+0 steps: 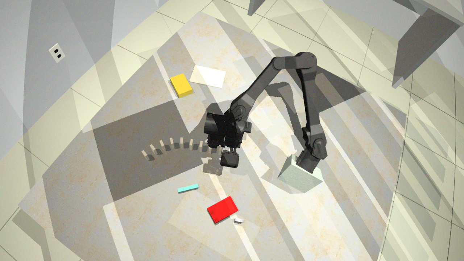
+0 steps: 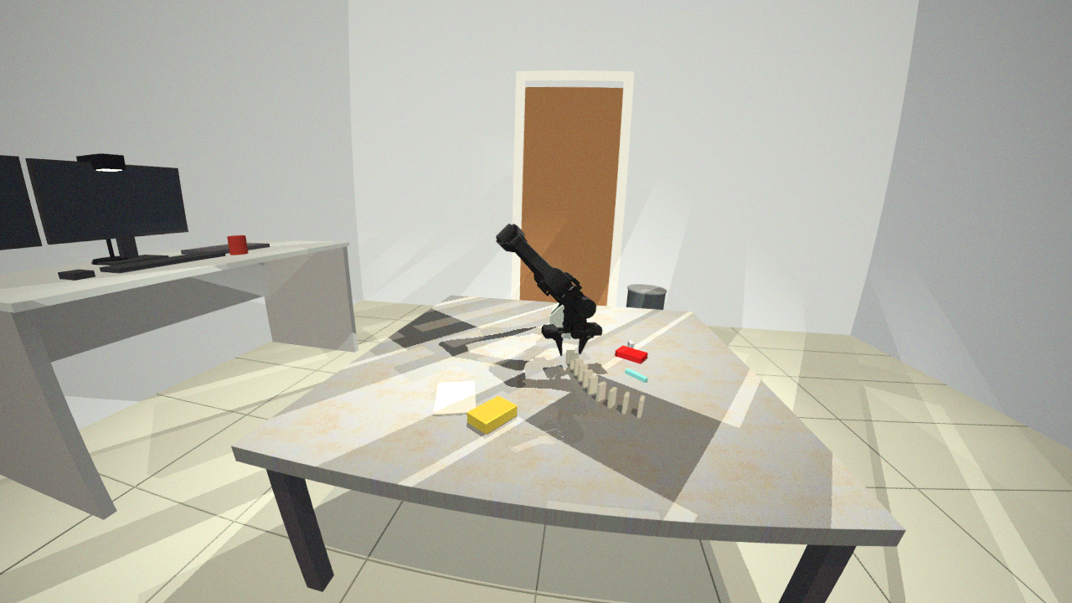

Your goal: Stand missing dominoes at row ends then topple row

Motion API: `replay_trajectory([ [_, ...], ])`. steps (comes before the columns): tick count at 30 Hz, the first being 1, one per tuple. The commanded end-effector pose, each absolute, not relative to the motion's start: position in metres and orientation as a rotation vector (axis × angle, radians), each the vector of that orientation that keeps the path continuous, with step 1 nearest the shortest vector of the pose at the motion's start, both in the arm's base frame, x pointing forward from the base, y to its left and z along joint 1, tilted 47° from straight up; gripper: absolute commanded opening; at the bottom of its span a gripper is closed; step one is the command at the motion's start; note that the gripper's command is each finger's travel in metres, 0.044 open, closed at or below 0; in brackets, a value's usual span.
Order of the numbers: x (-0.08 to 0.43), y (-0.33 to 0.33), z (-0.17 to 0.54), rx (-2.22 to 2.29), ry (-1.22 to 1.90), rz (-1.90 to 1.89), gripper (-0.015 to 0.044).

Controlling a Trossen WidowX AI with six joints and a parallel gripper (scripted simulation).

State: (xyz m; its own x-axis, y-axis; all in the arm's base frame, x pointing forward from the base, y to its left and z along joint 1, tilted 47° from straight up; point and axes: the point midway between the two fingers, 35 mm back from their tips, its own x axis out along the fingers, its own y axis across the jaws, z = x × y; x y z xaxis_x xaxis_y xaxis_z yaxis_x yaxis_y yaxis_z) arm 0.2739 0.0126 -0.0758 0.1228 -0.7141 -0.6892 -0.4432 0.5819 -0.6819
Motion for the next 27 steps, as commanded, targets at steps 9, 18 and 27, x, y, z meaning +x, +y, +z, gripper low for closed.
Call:
replay_trajectory([
  [9,0.275,0.043,-0.053,-1.024,1.51,-0.248,0.044],
  [18,0.258,0.107,0.014,-1.022,1.512,-0.254,0.044],
  [27,0.252,0.089,0.003,-0.648,1.364,-0.578,0.0282],
])
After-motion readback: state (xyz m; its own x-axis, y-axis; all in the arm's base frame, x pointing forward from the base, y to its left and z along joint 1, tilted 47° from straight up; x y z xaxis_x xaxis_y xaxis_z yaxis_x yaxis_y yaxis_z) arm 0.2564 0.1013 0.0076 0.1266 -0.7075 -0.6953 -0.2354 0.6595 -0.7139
